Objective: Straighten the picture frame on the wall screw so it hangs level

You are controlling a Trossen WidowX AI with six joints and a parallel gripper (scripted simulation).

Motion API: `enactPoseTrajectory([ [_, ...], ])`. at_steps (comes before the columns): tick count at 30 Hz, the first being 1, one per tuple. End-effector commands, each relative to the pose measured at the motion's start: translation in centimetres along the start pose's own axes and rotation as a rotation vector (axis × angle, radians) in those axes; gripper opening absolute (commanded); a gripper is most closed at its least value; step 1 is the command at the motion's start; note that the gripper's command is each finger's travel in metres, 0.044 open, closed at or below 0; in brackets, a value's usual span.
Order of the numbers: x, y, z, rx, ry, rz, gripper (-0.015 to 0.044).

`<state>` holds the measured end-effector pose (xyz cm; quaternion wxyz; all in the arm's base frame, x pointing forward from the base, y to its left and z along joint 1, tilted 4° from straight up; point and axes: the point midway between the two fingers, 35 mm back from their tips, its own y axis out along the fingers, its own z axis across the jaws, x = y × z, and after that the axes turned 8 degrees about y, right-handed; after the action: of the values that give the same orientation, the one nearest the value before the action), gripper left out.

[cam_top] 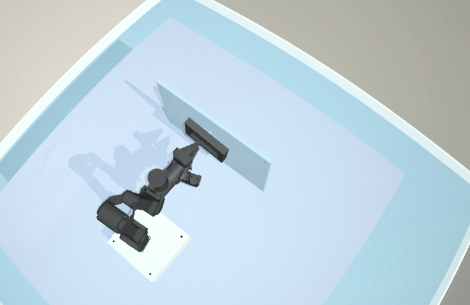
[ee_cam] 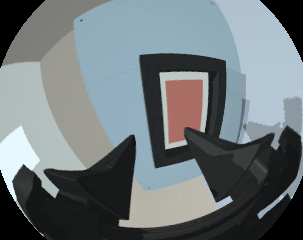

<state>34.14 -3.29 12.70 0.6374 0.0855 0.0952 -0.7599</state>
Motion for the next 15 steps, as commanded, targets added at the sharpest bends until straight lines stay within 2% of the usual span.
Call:
enactPoseTrajectory([
  [1,-0.01,0.15,0.03,0.010,-0.003,0.006,0.0260],
  [15,-0.03,0.68,0.06,0.010,-0.003,0.006,0.0260],
])
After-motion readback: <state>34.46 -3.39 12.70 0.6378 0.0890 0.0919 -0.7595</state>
